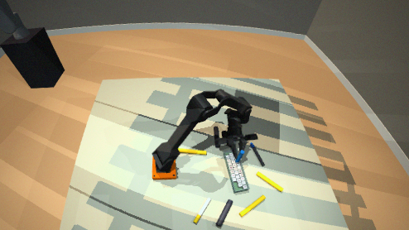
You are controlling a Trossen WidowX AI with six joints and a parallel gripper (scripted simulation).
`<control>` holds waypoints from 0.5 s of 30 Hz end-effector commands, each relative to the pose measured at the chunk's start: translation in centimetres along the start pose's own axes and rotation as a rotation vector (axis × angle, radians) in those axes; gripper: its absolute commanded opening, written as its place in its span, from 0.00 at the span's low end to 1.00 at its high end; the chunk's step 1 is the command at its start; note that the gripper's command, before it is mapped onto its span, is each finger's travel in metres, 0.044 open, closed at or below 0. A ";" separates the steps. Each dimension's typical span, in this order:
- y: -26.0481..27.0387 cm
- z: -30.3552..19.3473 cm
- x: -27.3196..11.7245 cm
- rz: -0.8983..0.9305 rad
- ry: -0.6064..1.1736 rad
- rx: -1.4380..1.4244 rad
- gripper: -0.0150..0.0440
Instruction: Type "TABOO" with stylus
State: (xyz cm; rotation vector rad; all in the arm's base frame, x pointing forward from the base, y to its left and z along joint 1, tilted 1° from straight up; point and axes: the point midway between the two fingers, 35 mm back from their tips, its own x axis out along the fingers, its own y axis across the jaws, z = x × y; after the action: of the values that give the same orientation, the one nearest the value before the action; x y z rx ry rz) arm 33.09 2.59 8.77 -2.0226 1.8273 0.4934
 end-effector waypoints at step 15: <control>0.1 0.4 0.3 0.000 0.003 -0.009 0.39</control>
State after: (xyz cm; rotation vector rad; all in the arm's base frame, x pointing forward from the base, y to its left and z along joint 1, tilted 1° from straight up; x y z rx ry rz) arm 33.05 2.57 8.38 -2.0222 1.8264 0.4927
